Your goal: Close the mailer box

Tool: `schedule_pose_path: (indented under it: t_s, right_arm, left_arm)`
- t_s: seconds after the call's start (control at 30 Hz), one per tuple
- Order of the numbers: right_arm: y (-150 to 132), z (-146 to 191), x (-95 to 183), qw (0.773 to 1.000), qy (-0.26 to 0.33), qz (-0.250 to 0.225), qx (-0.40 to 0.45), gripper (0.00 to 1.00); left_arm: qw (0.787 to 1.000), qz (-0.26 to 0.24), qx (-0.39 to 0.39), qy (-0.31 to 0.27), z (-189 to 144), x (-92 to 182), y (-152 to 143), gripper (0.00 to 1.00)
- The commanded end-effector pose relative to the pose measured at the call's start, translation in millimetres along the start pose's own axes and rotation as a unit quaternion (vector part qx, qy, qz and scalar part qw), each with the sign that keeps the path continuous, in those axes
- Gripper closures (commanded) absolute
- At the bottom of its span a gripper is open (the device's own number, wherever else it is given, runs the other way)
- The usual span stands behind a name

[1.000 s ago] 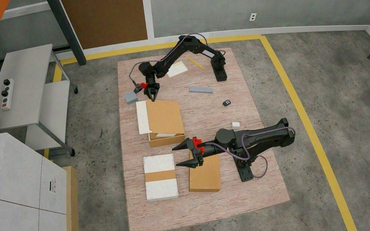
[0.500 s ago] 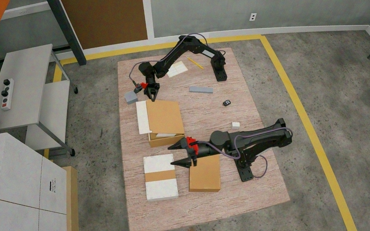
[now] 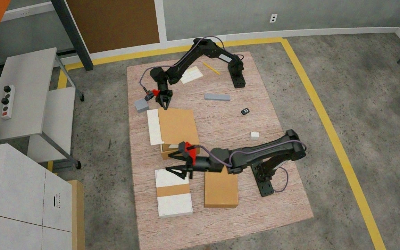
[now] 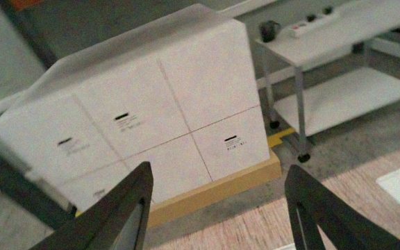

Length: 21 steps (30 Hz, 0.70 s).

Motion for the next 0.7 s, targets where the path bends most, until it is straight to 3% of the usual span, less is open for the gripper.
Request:
schedule_pose_path:
  t_s: [0.0, 0.23, 0.67]
  right_arm:
    - [12, 8, -3, 1.000, 0.002, -0.003, 0.028, 0.99]
    - [12, 8, -3, 1.000, 0.002, -0.003, 0.028, 0.99]
    - [12, 8, -3, 1.000, 0.002, -0.003, 0.028, 0.99]
  left_arm:
    - [0.995, -0.047, -0.066, -0.060, 0, -16, 19, 0.35]
    - [0.986, -0.051, -0.110, -0.112, -4, -39, 1, 0.35]
    - [0.940, -0.087, -0.218, -0.247, -19, -87, -55, 0.35]
Point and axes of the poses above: on each arm, the point where the finger pads meet when closed, its own x axis back along the fingers, its own z axis across the jaws, y = z × x, the point moved 10 cm from there along x, back along the fingers, and after that the axes turned 14 degrees about x, right-handed, at the moved point
